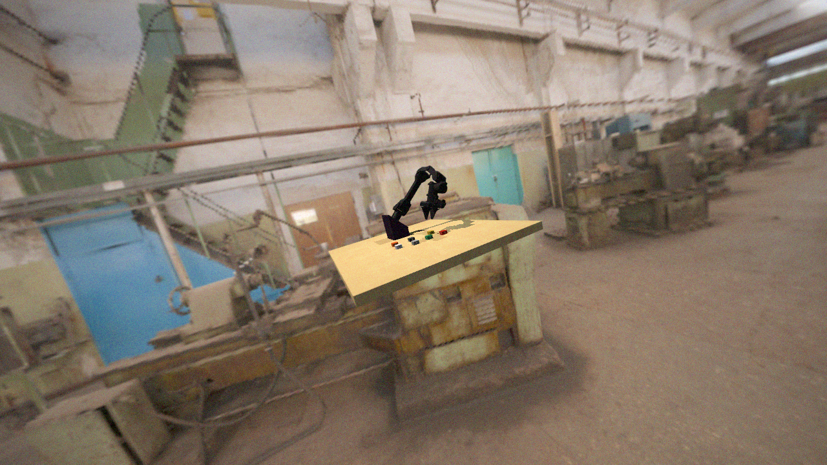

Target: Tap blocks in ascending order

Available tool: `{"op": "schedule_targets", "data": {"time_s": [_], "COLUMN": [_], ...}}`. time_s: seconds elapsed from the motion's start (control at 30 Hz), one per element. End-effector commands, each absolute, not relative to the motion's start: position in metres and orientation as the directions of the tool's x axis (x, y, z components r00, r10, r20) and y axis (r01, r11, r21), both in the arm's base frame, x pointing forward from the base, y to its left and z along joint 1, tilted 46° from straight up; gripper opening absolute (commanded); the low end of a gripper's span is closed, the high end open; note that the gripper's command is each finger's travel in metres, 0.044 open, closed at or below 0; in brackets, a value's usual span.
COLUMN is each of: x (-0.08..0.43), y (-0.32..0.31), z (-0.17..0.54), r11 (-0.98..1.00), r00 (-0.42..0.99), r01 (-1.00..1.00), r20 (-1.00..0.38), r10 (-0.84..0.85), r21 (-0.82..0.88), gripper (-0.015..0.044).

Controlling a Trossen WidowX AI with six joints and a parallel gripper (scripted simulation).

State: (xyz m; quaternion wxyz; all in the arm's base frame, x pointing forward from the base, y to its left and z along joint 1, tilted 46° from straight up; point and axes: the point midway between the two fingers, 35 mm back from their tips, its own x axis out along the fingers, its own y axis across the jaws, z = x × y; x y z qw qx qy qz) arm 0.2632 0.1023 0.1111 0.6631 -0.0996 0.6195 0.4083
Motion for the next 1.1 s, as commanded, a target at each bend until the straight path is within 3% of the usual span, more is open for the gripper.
{"op": "schedule_targets", "data": {"time_s": [0.0,0.2,0.43,1.07], "x": [0.28,0.279,0.244,0.24], "y": [0.052,-0.023,-0.095,-0.101], "z": [0.074,0.02,-0.039,-0.045], "r11": [0.714,0.758,0.717,0.707], "r00": [-0.126,-0.117,-0.018,-0.004], "r01": [-0.533,-0.319,-0.076,-0.054], "r20": [-0.877,-0.818,-0.719,-0.708], "r10": [0.464,0.564,0.694,0.706], "r21": [0.454,0.569,0.693,0.705], "gripper": [0.04,0.04,0.04,0.04]}}
